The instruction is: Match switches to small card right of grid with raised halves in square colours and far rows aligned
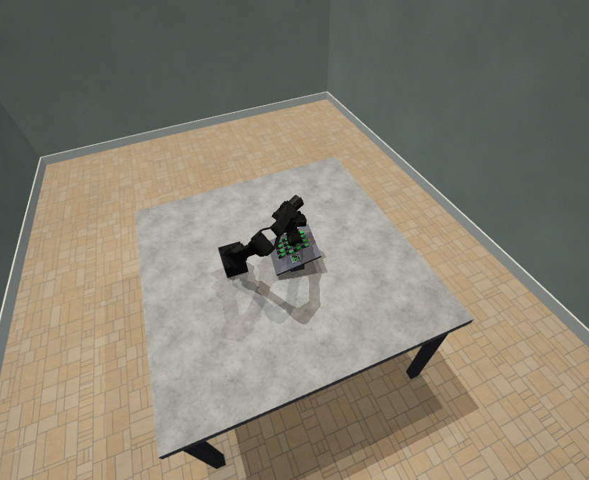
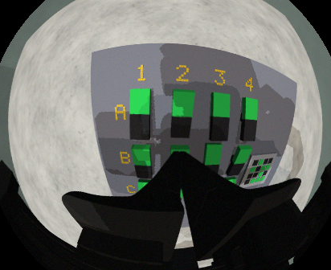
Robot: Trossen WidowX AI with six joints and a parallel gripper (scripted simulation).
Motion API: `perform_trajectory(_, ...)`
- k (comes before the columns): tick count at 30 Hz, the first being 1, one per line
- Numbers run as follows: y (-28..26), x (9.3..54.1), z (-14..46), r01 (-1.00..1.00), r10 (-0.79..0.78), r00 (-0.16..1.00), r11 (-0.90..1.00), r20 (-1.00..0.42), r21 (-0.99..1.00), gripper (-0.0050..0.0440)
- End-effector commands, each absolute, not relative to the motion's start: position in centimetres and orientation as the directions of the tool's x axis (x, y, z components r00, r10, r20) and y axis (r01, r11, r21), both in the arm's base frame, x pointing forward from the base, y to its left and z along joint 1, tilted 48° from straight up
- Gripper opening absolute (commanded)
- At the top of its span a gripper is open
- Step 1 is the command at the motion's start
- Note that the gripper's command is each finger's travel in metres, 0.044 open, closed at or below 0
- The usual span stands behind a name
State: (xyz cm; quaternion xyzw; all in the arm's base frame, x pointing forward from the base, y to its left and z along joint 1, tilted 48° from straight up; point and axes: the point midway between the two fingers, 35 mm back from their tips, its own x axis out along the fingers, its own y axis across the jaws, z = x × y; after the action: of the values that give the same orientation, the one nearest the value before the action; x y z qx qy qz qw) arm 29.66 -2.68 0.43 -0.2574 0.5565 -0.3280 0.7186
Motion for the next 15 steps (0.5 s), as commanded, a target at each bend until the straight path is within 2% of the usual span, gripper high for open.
perform_trajectory(1, -2.84, 29.62, 0.36, 0.183, -0.762, 0.164, 0.648, -0.627, -0.739, 0.0)
perform_trajectory(15, -2.96, 29.65, 0.26, 0.183, -0.762, 0.164, 0.648, -0.627, -0.739, 0.0)
